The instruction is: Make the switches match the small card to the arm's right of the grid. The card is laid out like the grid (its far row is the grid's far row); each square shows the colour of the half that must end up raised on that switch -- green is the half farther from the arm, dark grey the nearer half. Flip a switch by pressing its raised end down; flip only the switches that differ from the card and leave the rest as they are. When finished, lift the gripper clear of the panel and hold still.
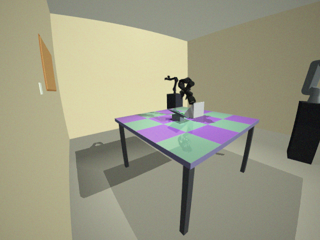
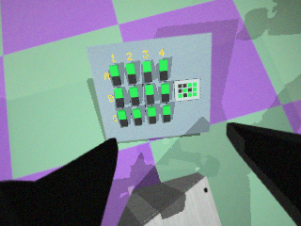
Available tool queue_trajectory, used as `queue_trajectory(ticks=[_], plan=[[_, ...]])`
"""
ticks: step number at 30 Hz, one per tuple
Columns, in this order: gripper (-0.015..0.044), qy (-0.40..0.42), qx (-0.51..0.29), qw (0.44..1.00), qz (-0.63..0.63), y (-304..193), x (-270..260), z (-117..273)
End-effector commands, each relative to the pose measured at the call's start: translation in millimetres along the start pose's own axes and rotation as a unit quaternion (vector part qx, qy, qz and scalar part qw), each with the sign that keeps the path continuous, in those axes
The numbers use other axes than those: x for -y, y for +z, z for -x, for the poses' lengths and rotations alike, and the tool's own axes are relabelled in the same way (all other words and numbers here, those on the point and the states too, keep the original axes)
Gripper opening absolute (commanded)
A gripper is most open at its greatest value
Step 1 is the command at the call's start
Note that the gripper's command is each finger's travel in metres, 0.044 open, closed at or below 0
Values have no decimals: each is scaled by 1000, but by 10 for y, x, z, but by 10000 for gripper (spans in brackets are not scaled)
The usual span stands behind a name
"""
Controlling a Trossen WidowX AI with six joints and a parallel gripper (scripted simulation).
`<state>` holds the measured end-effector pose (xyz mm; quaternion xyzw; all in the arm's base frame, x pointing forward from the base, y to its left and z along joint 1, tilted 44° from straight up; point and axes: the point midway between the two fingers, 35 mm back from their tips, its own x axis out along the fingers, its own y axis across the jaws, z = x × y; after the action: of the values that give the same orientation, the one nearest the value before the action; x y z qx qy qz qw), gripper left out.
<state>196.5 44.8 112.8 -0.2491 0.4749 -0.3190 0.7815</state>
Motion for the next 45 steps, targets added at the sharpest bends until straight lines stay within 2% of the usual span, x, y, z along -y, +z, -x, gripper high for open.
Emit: queue_trajectory(ticks=[1,3,9,15,20,45], plan=[[374,1,0,1000,0,10,-19,-16],[321,6,0,1000,-2,96,-167,-147],[164,2,9,1000,-14,488,-630,-892],[6,-1,11,1000,-15,525,-657,-984],[0,-1,-1,1000,-16,543,-653,-1315],[0,-2,-1,1000,-16,550,-647,-1576]])
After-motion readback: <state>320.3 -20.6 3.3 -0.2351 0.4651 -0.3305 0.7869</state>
